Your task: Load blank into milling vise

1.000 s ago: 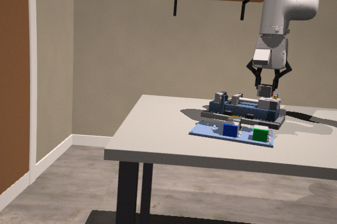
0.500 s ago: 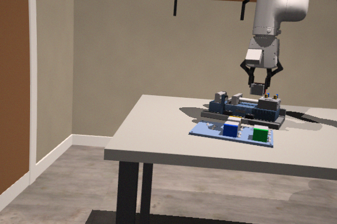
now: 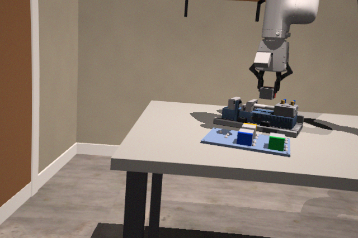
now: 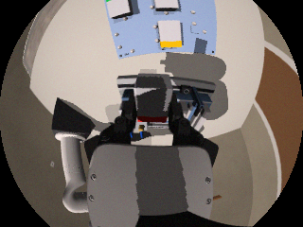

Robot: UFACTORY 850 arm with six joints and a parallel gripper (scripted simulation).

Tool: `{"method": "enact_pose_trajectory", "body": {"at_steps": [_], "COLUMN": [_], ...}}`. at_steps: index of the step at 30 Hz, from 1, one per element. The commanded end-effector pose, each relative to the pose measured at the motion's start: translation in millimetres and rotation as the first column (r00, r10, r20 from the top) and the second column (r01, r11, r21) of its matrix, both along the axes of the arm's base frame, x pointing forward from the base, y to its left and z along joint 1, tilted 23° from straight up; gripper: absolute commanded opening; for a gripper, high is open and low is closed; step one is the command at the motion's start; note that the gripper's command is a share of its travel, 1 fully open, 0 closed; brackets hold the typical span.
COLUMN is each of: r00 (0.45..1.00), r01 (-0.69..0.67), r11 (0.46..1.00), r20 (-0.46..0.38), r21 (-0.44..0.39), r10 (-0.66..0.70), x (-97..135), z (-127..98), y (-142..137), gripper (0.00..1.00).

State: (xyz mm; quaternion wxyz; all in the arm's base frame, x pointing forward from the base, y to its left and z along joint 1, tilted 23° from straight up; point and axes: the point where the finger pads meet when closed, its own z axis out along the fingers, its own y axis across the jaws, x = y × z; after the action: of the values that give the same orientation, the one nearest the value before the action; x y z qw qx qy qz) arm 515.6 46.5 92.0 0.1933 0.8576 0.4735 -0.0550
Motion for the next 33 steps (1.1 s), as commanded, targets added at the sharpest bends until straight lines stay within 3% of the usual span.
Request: {"method": "enact_pose_trajectory", "body": {"at_steps": [1, 5, 14, 21, 33], "r00": [1.000, 1.000, 1.000, 1.000, 1.000], "r01": [-0.001, -0.001, -0.001, -0.001, -0.001], "r11": [1.000, 1.000, 1.000, 1.000, 1.000], "r20": [0.001, 0.001, 0.001, 0.001, 0.001], "r21": [0.002, 0.001, 0.001, 0.001, 0.001], "r10": [0.001, 0.001, 0.001, 0.001, 0.001], "x": [1.7, 2.1, 7.4, 7.4, 13.1], "z": [3.4, 4.6, 21.0, 21.0, 38.7], "y": [-6.3, -9.5, -51.0, -51.0, -95.8], "gripper": [0.00, 0.00, 0.00, 0.00, 0.00]}}
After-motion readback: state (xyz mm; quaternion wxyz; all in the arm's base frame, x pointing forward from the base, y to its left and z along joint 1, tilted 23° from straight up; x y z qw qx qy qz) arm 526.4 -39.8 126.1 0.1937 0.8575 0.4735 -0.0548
